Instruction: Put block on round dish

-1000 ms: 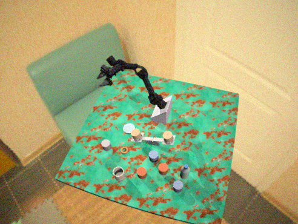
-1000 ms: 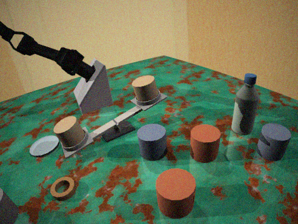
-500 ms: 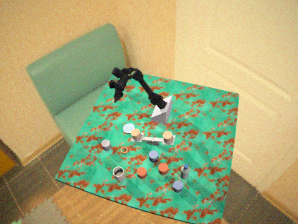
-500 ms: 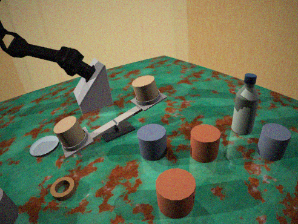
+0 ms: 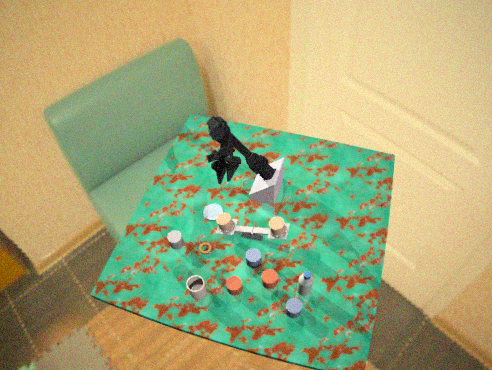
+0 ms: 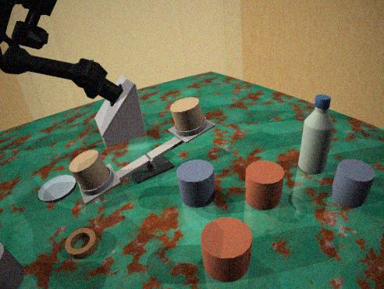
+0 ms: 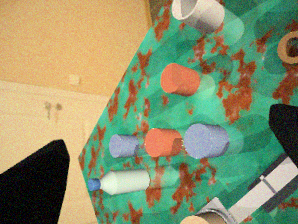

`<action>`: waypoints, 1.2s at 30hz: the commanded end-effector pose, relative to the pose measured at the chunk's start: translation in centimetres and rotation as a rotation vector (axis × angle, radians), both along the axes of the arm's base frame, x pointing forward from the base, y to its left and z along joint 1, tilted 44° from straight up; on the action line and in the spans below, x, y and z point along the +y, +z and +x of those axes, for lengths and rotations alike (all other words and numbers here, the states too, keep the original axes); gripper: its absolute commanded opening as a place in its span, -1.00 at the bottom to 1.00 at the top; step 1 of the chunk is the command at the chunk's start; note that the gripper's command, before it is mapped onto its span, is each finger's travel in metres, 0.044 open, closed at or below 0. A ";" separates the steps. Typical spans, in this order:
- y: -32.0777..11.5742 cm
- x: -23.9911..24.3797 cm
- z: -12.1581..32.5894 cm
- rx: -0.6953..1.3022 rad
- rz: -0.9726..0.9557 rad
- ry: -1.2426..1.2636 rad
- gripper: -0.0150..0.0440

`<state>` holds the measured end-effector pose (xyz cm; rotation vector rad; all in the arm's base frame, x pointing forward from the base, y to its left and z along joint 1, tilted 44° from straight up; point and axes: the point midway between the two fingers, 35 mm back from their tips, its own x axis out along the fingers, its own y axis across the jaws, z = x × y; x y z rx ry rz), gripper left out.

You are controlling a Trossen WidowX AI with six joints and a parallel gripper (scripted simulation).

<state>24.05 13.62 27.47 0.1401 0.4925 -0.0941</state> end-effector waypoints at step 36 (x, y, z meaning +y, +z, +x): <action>-16.5 -2.1 -8.5 0.302 -0.839 0.192 1.00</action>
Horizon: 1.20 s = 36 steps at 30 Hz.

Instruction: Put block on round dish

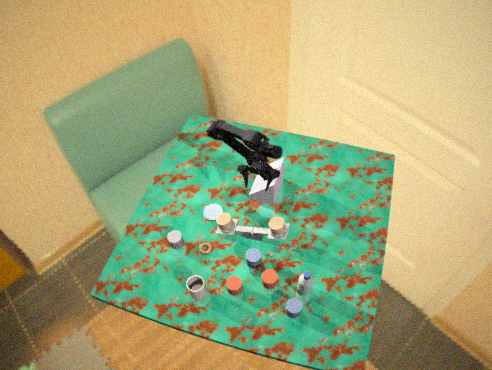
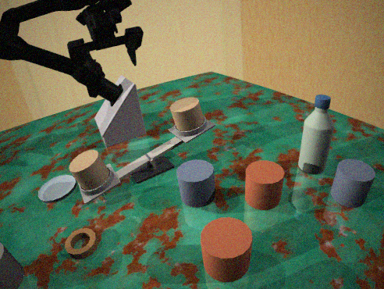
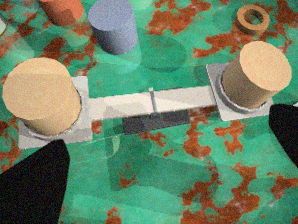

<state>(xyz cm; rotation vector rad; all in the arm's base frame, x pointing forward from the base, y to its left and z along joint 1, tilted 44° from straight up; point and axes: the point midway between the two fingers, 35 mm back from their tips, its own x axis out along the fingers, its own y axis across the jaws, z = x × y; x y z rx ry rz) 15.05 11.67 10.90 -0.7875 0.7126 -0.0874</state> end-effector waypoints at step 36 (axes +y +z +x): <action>1.1 -7.1 11.2 -0.219 0.477 -1.043 1.00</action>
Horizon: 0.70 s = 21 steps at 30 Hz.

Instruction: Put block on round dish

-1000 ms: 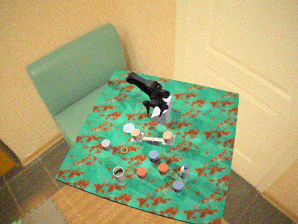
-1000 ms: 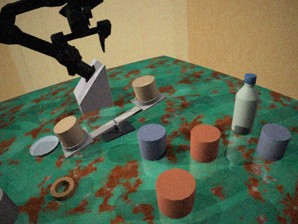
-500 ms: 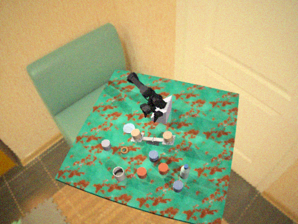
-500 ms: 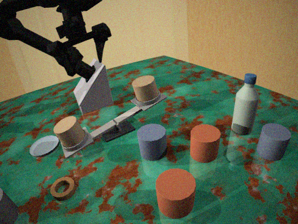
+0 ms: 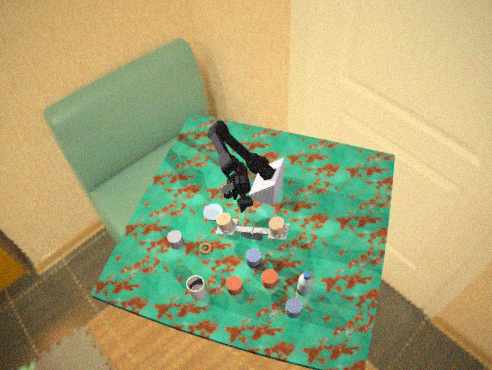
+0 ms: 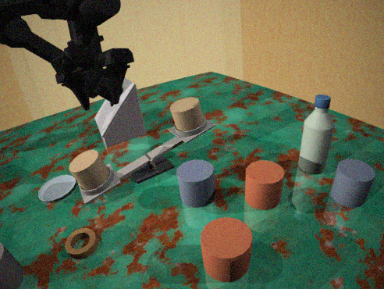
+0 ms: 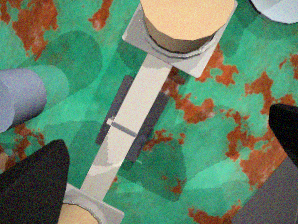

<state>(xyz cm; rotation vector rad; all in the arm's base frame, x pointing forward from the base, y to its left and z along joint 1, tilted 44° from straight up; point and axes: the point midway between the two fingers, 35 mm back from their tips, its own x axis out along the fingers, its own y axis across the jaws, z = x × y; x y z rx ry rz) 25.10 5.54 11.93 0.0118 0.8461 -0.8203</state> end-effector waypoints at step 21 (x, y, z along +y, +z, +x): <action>0.7 -7.9 5.5 -0.224 0.162 -0.595 1.00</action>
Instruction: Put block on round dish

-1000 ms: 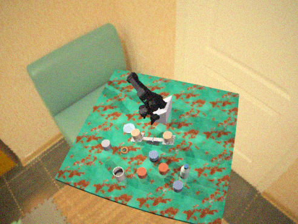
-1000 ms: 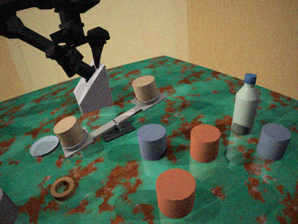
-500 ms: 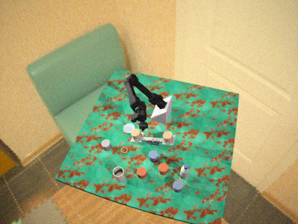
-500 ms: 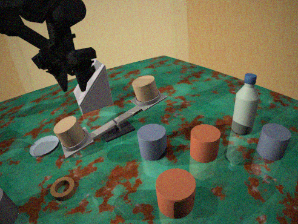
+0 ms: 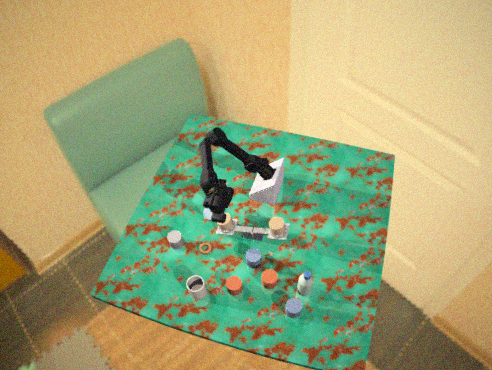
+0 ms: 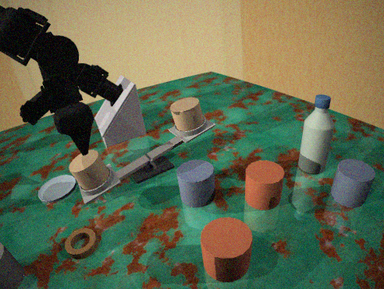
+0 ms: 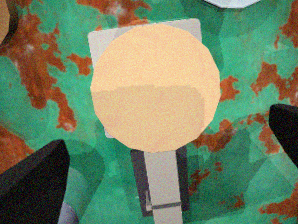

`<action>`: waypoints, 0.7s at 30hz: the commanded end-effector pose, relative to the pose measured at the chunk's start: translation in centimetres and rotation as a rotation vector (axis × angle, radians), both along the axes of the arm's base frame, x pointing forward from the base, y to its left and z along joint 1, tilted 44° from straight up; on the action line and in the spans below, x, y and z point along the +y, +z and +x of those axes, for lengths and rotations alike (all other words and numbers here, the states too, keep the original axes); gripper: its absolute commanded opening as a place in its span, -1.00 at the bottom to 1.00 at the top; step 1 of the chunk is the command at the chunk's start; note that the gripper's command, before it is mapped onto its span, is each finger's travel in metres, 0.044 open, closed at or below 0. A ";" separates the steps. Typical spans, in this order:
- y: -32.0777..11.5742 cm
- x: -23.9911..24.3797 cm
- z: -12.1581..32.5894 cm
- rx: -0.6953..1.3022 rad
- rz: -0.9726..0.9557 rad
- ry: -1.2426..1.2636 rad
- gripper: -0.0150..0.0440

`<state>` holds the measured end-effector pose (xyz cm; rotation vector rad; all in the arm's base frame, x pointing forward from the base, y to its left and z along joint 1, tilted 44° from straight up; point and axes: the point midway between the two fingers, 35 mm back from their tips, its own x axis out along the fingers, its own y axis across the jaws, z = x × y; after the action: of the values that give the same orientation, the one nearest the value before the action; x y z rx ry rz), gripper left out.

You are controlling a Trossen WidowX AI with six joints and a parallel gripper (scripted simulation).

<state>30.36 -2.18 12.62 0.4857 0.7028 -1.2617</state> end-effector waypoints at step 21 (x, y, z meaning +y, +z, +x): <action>-2.4 -2.4 0.8 -0.011 0.012 -0.023 1.00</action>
<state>31.12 -4.24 10.71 0.5129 0.6910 -1.2778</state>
